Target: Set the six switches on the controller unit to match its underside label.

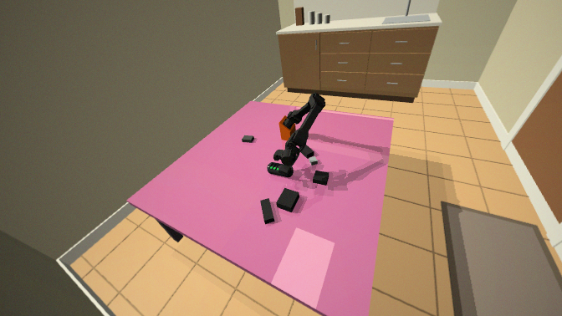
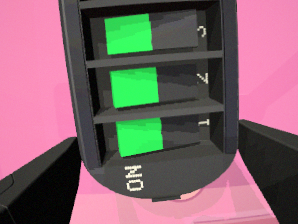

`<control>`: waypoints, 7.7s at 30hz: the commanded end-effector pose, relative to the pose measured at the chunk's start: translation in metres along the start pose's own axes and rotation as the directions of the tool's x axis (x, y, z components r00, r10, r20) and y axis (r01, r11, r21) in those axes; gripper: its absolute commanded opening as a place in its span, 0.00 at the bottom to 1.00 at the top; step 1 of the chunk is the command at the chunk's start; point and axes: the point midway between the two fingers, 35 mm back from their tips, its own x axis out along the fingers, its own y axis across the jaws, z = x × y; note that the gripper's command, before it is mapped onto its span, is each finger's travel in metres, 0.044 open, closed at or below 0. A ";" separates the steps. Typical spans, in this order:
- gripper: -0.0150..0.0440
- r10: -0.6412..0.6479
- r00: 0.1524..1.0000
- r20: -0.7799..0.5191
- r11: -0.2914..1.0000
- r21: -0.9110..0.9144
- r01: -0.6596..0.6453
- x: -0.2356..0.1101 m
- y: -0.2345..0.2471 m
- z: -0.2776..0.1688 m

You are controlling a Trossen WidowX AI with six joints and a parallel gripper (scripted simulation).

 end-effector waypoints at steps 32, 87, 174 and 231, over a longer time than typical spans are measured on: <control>0.82 0.003 0.999 -0.052 1.000 0.006 -0.002 -0.023 0.000 0.019; 0.82 0.003 0.987 -0.160 1.000 0.006 -0.002 -0.050 0.000 0.056; 0.82 0.003 0.945 -0.326 1.000 0.007 -0.001 -0.070 -0.002 0.124; 0.83 0.003 0.929 -0.369 1.000 0.006 -0.001 -0.070 -0.002 0.172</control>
